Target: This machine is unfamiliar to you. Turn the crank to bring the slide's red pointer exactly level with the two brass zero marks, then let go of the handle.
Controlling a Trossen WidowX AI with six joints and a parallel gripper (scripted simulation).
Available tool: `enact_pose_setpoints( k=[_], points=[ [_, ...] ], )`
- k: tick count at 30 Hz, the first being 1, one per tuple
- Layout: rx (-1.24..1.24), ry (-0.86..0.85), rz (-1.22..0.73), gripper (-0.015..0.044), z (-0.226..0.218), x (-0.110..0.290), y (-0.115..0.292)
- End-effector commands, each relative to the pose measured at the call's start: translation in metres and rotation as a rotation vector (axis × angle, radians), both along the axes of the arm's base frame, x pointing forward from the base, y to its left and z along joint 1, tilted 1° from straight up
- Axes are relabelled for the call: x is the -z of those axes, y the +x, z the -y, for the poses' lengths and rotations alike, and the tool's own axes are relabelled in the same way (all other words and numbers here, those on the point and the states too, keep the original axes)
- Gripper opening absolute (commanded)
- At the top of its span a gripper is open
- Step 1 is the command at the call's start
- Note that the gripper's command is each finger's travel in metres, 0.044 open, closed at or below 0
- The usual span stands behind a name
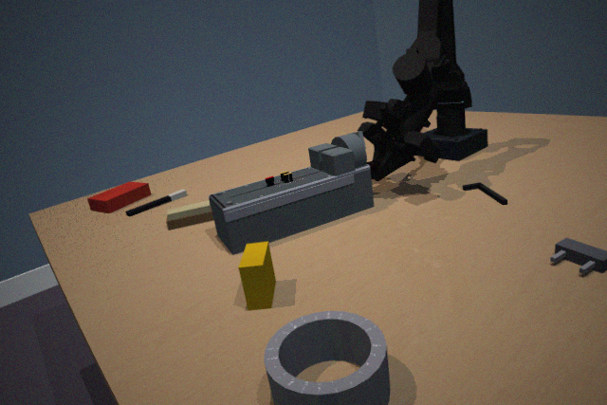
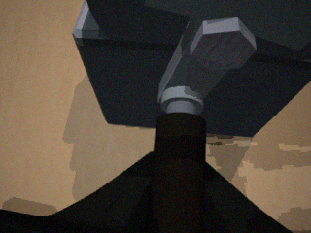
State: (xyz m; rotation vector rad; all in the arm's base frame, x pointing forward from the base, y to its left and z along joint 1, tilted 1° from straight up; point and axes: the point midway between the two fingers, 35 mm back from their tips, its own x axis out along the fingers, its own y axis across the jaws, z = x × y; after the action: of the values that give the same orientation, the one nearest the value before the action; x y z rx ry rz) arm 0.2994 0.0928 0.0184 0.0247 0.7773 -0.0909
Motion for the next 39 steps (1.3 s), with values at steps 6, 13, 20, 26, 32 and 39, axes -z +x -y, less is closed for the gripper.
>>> enact_pose_setpoints(
  k=[6, 13, 20, 26, 32, 39],
  points=[
    [-0.022, 0.016, 0.001, 0.0, -0.01, -0.003, 0.001],
    [-0.022, 0.017, 0.001, 0.0, -0.012, -0.005, 0.001],
    [-0.022, 0.017, 0.001, 0.0, -0.014, -0.006, 0.001],
    [-0.022, 0.017, 0.001, 0.0, -0.016, -0.008, 0.001],
    [-0.022, 0.017, 0.001, 0.0, -0.017, -0.01, 0.001],
    [-0.022, 0.017, 0.001, 0.0, -0.019, -0.012, 0.001]
  ],
)
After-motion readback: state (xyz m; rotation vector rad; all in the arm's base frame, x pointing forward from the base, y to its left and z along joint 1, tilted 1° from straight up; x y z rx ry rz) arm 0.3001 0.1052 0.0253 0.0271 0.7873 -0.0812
